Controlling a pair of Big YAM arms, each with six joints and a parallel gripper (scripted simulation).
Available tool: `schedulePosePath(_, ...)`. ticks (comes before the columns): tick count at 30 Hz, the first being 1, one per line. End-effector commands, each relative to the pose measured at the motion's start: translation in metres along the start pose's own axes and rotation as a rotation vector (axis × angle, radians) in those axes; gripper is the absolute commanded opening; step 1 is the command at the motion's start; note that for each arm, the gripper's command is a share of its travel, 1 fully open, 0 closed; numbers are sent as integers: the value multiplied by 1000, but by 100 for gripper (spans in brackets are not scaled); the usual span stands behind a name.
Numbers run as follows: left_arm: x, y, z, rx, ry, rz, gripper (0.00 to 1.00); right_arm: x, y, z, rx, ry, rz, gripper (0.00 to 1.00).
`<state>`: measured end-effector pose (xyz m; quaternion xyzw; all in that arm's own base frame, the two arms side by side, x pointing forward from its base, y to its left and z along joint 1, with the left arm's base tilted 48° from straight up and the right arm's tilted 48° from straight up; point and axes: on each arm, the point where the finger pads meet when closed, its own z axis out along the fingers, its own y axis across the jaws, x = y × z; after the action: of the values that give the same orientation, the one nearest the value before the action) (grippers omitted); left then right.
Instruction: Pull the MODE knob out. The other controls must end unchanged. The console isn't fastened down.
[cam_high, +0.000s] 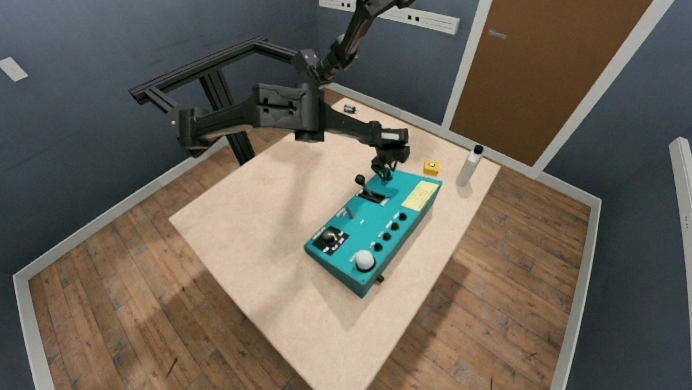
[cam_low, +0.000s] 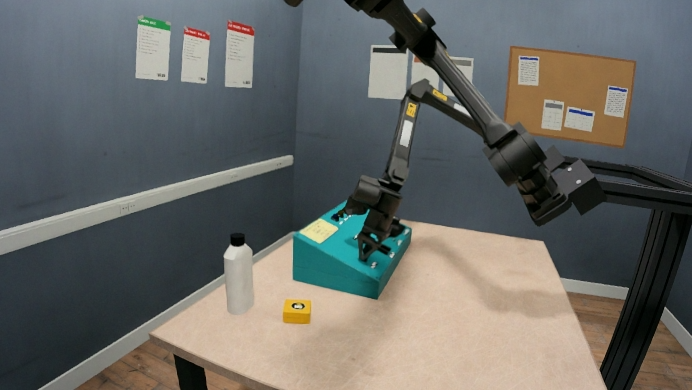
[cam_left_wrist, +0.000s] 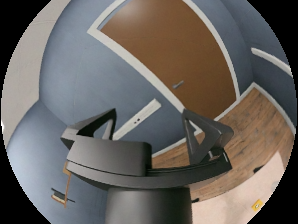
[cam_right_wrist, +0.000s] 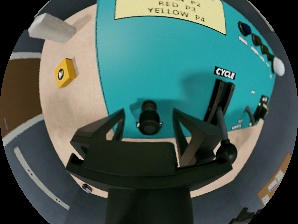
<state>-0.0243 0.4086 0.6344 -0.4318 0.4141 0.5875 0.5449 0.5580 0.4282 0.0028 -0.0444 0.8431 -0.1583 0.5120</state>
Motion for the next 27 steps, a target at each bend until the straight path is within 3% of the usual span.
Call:
schedulePosePath(1,-17,9,-7,-23,-40,-10,100,-12,-1,-5,-5,-9,20,70)
schedulePosePath(27,-17,9,-7,-23,-40,-10,100,-24,-7,-3,-2,-17,40,70)
